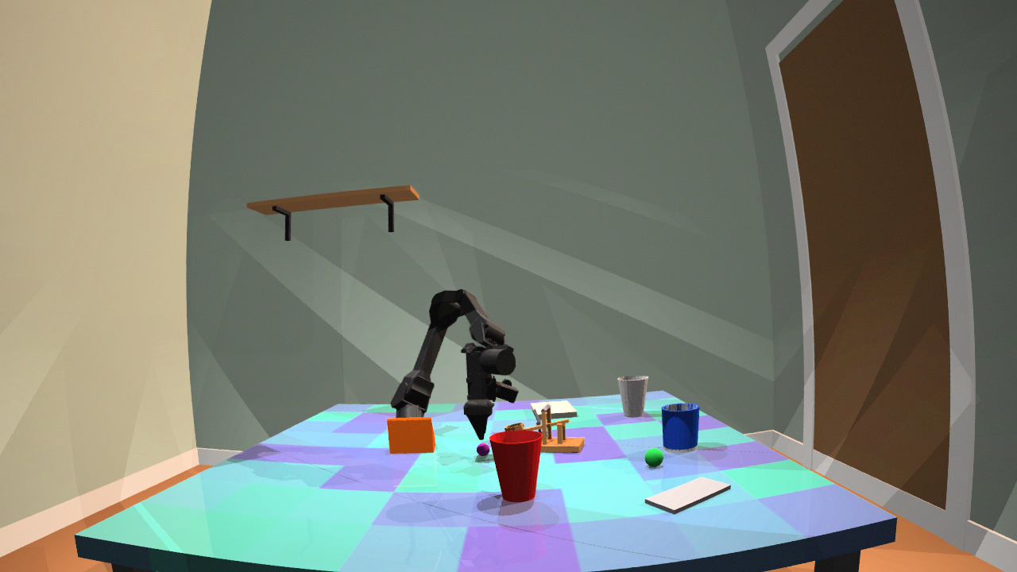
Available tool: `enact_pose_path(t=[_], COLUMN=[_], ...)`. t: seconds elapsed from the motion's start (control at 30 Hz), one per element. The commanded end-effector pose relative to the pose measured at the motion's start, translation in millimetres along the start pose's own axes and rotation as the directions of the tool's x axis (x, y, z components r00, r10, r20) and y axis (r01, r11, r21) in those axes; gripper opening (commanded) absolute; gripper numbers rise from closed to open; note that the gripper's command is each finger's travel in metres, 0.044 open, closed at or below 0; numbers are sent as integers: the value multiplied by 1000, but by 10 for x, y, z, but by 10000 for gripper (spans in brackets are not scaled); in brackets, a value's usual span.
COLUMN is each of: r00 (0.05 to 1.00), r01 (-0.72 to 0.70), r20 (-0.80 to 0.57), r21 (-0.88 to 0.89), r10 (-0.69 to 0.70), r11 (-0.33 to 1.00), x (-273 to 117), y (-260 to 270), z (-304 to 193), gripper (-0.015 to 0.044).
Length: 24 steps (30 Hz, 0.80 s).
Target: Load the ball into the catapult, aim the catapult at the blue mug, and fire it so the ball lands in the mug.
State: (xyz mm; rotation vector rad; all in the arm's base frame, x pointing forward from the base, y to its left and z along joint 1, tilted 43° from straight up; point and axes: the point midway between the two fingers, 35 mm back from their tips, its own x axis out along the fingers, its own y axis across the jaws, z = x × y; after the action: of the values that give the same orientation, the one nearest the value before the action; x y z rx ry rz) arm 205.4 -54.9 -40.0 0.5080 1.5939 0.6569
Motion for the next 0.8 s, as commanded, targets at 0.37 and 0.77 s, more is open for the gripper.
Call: enact_pose_path(t=[0.37,0.77], r00=[1000,1000], r01=[-2,-3], r20=[4,4], r21=[3,2], r10=[2,3], r11=[1000,1000], x=[249,417], y=[5,15], z=[2,-8], gripper=[300,300])
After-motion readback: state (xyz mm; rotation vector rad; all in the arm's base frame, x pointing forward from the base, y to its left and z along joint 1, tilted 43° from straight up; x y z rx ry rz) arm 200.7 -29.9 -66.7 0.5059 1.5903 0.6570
